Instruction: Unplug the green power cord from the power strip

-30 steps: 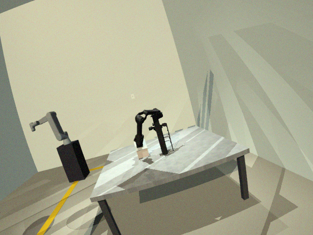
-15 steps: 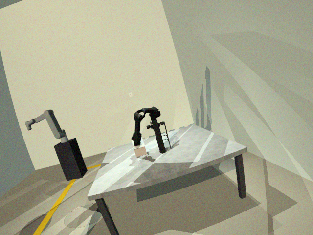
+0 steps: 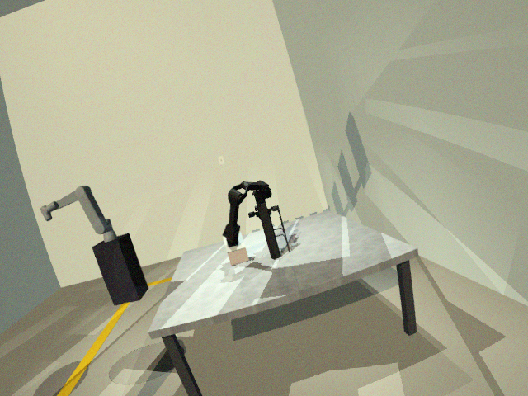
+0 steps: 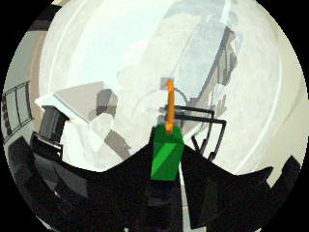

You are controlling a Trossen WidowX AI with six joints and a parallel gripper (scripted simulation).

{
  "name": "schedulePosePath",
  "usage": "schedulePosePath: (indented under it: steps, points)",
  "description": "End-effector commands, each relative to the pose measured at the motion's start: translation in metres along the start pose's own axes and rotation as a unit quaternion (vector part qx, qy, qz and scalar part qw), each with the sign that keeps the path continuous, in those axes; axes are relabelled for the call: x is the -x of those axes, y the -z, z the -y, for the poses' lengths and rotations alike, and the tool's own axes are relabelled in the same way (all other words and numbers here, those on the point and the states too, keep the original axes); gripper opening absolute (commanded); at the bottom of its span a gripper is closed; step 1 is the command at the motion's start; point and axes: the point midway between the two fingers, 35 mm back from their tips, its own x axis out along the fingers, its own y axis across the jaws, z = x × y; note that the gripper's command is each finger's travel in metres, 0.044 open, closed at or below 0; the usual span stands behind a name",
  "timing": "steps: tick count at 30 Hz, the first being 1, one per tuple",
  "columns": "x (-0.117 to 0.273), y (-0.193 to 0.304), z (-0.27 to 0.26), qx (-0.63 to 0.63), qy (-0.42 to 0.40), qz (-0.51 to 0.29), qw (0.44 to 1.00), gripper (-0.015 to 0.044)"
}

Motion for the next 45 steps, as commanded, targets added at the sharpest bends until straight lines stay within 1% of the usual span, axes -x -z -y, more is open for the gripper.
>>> schedulePosePath:
  steps: [1,3,8,16,20,23,25,45]
  points:
    - [0.014,-0.041,-0.001,0.003,0.008,0.047,0.999,0.0000]
    - [0.015,-0.045,-0.001,0.003,0.008,0.047,0.999,0.0000]
    - [0.007,-0.030,-0.001,0.003,0.009,0.045,0.999,0.0131]
    - [0.007,-0.030,-0.001,0.003,0.009,0.045,0.999,0.0341]
    - [0.013,-0.049,0.000,0.003,0.009,0.047,0.999,0.0440]
    - [0.022,-0.079,-0.001,0.003,0.009,0.047,0.999,0.0440]
    - [0.025,-0.089,-0.002,0.003,0.009,0.047,0.999,0.0440]
    - [0.025,-0.089,-0.002,0.003,0.009,0.047,0.999,0.0440]
